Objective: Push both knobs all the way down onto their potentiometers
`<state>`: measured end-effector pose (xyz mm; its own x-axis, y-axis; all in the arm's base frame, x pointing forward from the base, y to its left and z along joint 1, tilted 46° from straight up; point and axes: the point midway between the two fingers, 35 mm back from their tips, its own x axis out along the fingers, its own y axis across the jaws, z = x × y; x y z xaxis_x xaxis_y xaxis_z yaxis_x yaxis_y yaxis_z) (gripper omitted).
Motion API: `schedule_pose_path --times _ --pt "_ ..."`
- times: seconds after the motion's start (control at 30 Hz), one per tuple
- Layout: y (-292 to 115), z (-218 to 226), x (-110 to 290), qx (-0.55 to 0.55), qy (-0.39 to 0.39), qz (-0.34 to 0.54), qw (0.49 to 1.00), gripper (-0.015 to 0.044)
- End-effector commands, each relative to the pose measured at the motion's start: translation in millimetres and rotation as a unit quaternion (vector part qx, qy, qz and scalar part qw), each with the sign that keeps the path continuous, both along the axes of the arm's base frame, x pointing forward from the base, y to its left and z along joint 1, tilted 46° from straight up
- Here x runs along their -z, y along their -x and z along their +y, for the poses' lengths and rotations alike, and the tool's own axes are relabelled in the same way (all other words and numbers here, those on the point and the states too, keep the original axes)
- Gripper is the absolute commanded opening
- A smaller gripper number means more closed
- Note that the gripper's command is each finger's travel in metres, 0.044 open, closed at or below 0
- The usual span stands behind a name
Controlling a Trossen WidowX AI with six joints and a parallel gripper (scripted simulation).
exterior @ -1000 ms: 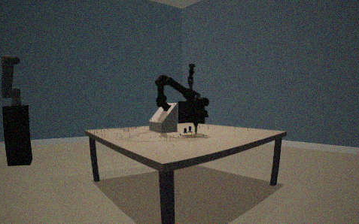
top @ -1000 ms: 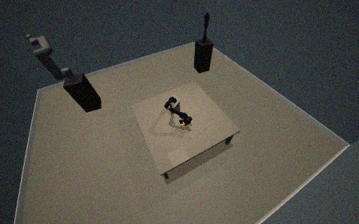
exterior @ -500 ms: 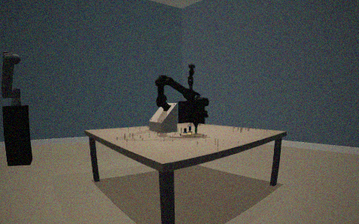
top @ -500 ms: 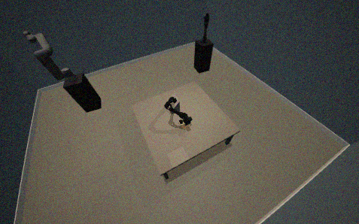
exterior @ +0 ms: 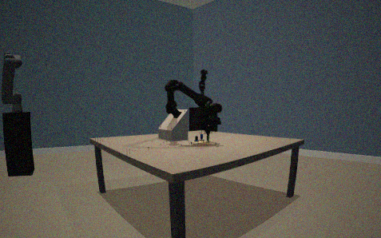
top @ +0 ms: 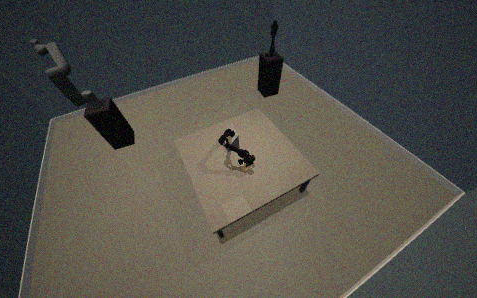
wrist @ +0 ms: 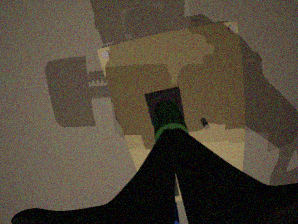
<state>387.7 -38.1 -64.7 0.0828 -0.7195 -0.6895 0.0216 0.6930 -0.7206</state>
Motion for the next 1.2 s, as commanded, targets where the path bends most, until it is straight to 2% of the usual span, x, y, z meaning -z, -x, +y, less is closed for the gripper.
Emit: schedule_pose_path --times 0.0,0.47,0.77,1.0,1.03,1.17 --pt "-0.9 -1.5 -1.1 0.012 -0.003 -0.004 1.000 0.0000" --pt "0.8 12.3 -14.5 0.012 -0.003 -0.004 1.000 0.0000" --pt "5.9 8.8 -9.2 0.010 0.001 0.004 1.000 0.0236" --pt "72.1 14.4 -21.8 0.011 -0.002 0.003 1.000 0.0420" --pt "83.2 14.4 -23.4 0.011 -0.002 0.002 1.000 0.0440" --pt "129.3 11.6 -28.4 0.012 -0.003 0.001 1.000 0.0440"
